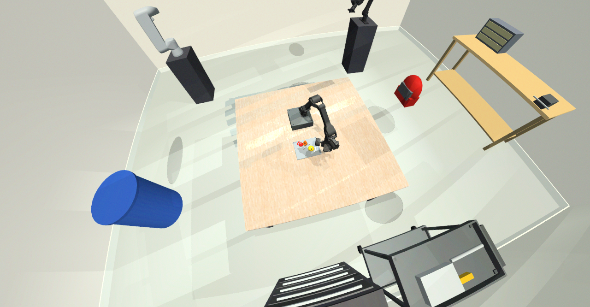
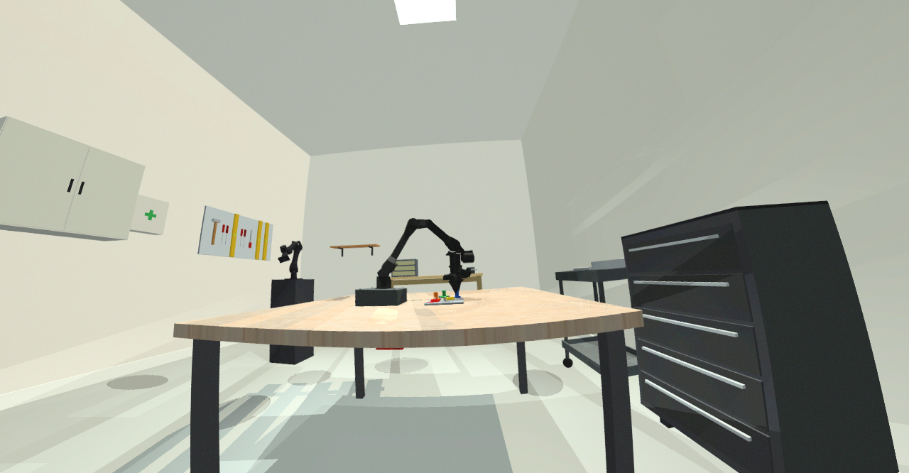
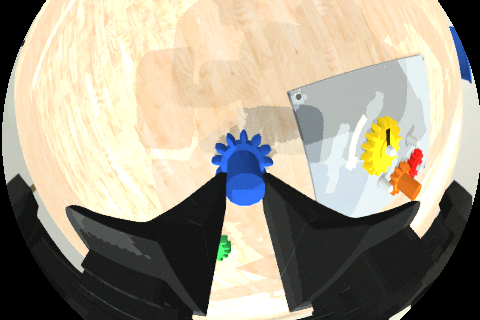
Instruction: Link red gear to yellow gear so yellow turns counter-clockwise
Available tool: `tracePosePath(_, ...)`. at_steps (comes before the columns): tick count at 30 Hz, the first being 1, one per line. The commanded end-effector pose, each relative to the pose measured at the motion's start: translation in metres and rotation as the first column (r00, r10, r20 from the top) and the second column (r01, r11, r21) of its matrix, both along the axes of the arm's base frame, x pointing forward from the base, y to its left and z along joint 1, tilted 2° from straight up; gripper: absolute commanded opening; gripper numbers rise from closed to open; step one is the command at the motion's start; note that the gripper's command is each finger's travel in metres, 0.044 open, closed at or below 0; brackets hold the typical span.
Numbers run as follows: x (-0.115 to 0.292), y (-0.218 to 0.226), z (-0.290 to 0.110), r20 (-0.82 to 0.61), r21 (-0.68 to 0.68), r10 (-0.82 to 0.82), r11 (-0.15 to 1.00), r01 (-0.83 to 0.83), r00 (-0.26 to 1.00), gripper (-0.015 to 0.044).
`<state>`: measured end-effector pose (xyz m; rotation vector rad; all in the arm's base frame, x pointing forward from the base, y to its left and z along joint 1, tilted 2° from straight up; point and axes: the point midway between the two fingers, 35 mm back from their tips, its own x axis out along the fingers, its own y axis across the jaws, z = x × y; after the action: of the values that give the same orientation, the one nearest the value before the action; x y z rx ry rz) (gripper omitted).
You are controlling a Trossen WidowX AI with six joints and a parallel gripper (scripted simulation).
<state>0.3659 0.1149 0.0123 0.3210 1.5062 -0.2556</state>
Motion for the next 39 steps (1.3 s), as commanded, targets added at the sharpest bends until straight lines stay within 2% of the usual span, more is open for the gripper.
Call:
tracePosePath(1,0.001,-0.001,0.006,0.002,-0.004,-0.006,1.0,0.006,1.0,0.0)
tracePosePath(39,0.001,-0.001,0.104,-0.001,-0.005,-0.001,1.0,0.001,1.0,0.0)
